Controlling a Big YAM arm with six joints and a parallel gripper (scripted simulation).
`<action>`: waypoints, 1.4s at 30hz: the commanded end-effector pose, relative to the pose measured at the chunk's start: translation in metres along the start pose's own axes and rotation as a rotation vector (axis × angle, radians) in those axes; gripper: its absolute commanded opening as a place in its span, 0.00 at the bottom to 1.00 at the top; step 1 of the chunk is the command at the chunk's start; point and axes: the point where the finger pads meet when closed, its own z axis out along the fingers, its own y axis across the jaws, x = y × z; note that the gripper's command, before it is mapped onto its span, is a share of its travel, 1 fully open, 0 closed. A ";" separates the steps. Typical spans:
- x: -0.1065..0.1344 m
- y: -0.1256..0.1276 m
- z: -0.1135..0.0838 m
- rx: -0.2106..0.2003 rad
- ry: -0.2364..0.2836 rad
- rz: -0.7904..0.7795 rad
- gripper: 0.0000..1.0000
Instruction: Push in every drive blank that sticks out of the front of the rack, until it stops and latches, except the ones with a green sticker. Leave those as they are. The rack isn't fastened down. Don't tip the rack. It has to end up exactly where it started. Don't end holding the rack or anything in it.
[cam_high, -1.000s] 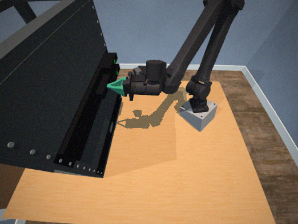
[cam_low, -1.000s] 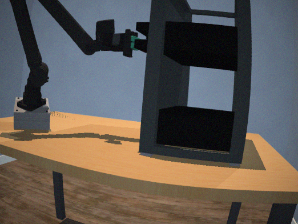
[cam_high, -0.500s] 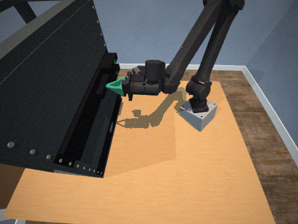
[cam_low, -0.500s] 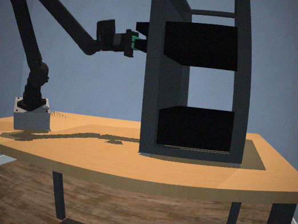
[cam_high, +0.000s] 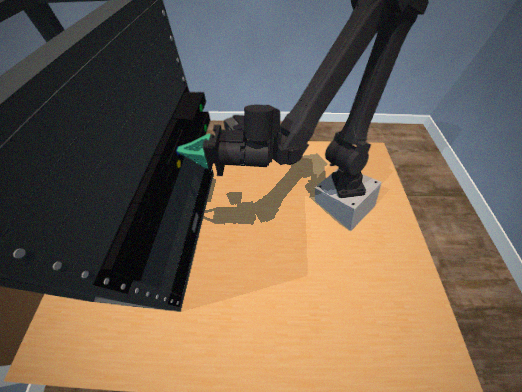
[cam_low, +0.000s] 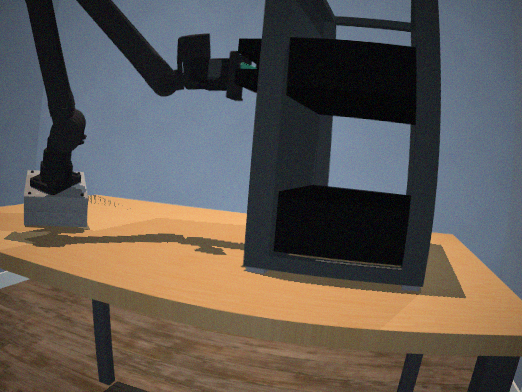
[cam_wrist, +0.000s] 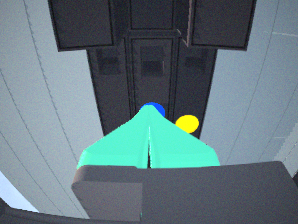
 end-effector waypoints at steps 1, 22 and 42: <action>-0.003 0.009 0.025 -0.003 -0.028 0.008 0.00; -0.004 0.006 0.031 -0.004 -0.027 0.007 0.00; -0.004 0.006 0.031 -0.003 -0.028 0.006 0.00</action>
